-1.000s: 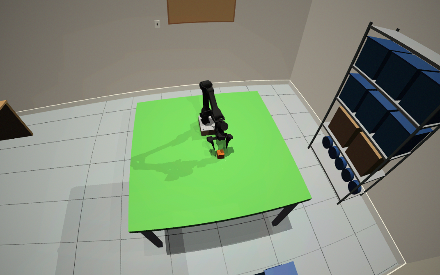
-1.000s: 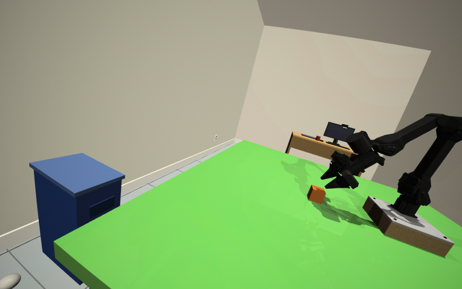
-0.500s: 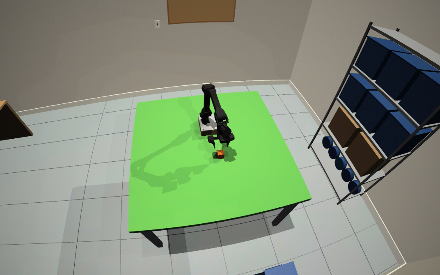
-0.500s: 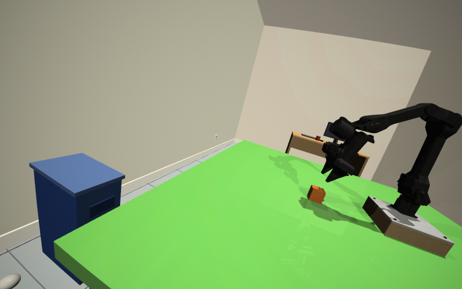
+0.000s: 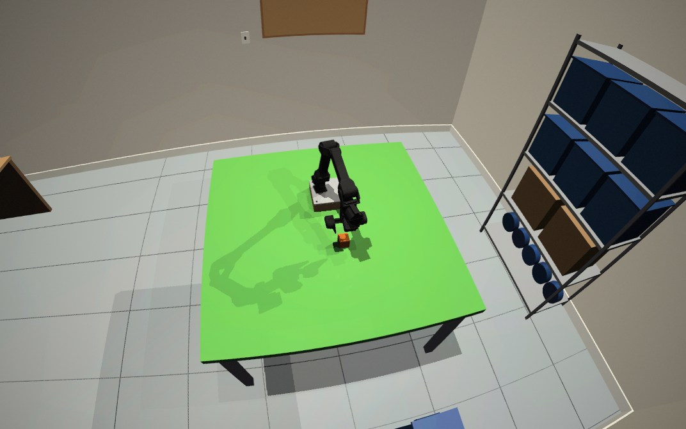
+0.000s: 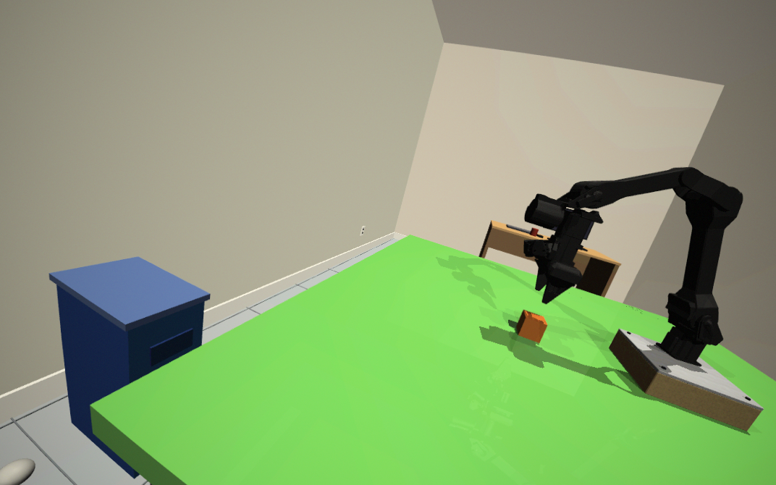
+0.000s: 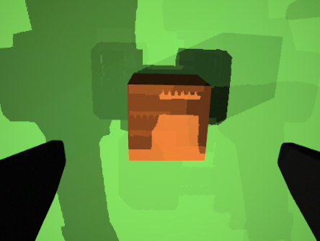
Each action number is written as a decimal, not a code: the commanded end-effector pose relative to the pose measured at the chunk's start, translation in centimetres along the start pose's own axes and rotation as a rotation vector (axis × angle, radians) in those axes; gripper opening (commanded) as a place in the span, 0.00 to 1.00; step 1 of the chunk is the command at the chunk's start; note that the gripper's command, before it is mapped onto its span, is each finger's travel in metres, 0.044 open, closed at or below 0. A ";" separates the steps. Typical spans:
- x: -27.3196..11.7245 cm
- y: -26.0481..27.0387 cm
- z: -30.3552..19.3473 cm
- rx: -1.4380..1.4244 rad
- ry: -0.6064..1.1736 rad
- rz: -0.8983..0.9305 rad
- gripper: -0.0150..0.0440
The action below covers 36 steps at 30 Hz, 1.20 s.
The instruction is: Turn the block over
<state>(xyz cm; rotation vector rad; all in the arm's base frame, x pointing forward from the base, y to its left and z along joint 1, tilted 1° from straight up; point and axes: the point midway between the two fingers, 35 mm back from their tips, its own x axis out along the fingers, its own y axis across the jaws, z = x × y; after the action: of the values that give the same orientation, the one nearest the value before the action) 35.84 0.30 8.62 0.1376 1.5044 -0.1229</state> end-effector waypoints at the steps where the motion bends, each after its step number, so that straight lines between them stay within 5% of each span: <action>1: 2.2 -0.1 -0.6 -0.003 0.036 -0.002 1.00; 36: 7.3 -0.1 -0.8 -0.003 0.036 -0.002 1.00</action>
<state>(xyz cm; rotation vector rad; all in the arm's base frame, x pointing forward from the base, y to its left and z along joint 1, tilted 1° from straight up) 35.86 0.33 2.10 0.1369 1.5255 -0.1239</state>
